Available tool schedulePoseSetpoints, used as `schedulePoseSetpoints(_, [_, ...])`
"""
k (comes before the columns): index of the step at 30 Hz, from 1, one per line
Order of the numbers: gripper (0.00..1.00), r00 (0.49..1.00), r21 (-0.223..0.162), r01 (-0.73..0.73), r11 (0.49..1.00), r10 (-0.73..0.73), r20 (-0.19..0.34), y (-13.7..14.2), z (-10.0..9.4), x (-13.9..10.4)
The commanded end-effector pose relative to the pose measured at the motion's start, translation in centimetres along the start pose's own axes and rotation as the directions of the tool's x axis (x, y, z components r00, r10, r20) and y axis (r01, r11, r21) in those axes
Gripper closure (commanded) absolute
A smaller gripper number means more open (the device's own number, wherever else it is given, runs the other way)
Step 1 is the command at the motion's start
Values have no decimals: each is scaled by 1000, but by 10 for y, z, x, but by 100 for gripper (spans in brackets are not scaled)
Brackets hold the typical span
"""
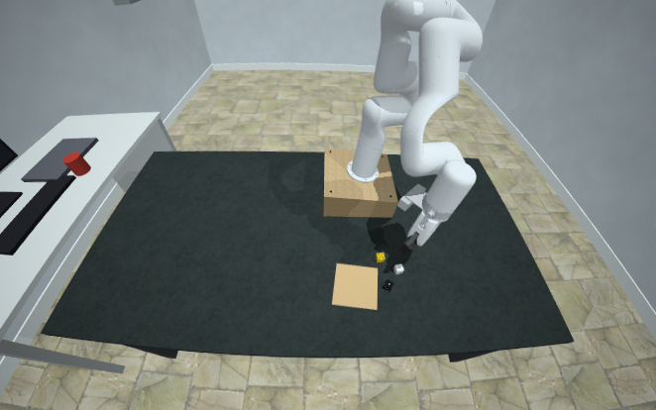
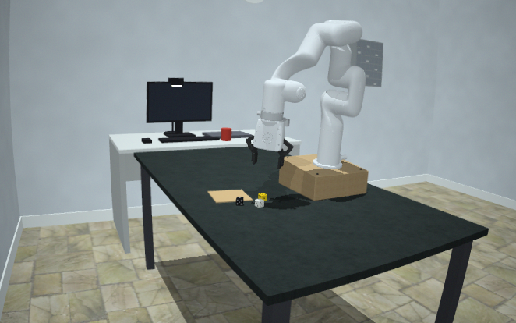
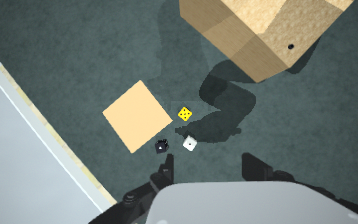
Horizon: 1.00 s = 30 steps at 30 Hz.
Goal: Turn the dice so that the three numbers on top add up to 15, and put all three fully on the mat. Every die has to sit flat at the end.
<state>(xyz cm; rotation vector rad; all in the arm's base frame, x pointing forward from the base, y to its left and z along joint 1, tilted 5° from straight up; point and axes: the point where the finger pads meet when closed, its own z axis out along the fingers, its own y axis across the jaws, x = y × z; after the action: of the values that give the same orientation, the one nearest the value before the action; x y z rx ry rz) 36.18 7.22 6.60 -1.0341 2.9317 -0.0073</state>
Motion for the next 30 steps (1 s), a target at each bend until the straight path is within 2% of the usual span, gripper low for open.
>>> schedulePoseSetpoints(1, [0, 1000, 1, 1, 1000, -1, 2, 0, -1, -1])
schedulePoseSetpoints(7, [0, 1000, 1, 1, 1000, -1, 2, 0, 0, -1])
schedulePoseSetpoints(10, [0, 1000, 1, 1, 1000, -1, 2, 1, 6, -1])
schedulePoseSetpoints(15, [0, 1000, 1, 1, 1000, -1, 2, 4, 37, -3])
schedulePoseSetpoints(17, [0, 1000, 1, 1, 1000, -1, 2, 4, 37, -3])
schedulePoseSetpoints(24, [0, 1000, 0, 1, 1000, -1, 2, 11, 88, -6])
schedulePoseSetpoints(27, [0, 1000, 0, 1, 1000, -1, 2, 12, 100, -7])
schedulePoseSetpoints(30, [0, 1000, 0, 1, 1000, -1, 2, 12, 103, -7])
